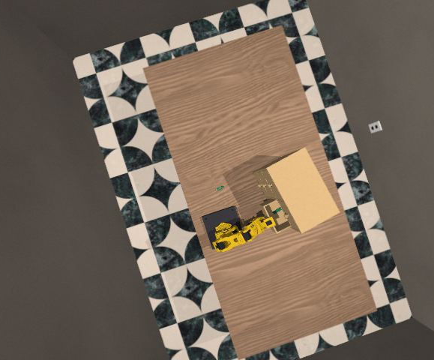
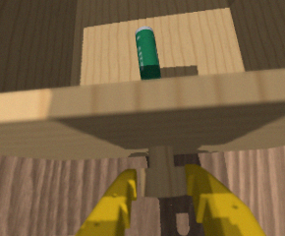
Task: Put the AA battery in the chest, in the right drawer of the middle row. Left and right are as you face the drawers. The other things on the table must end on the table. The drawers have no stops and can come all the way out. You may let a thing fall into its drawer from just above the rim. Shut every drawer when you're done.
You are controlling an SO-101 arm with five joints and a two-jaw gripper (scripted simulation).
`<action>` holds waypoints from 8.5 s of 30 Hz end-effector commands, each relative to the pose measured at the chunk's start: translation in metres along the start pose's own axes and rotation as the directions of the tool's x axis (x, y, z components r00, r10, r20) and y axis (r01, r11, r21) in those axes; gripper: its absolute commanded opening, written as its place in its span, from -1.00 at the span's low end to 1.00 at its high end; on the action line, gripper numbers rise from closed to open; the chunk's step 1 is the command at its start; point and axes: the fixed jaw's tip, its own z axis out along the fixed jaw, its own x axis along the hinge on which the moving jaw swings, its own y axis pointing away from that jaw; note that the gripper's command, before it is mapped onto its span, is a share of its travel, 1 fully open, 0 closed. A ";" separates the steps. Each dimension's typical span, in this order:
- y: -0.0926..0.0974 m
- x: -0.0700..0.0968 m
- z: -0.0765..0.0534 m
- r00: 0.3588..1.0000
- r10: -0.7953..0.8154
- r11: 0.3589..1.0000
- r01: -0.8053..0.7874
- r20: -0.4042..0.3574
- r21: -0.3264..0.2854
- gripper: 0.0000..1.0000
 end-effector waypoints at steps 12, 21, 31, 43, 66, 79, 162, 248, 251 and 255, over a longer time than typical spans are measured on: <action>0.003 0.002 0.001 1.000 -0.015 1.000 0.015 -0.003 -0.013 -0.99; 0.003 0.002 0.001 1.000 -0.015 1.000 0.015 -0.003 -0.013 -1.00; 0.003 0.002 0.001 1.000 -0.015 1.000 0.015 -0.003 -0.013 -1.00; -0.003 -0.009 0.010 1.000 -0.016 1.000 0.016 0.000 0.012 -1.00; -0.003 -0.019 0.020 1.000 -0.019 1.000 0.019 0.000 0.012 -1.00; -0.003 -0.027 0.029 1.000 -0.021 1.000 0.021 0.000 0.011 -1.00; -0.001 -0.059 0.062 1.000 -0.028 1.000 0.028 0.000 0.006 -1.00; 0.000 -0.060 0.036 0.999 -0.041 0.999 0.041 -0.005 0.005 -0.57; 0.000 -0.060 0.030 0.999 -0.046 0.999 0.046 -0.003 0.005 -0.57; 0.000 -0.059 0.026 0.999 -0.049 0.999 0.049 -0.002 0.005 -0.57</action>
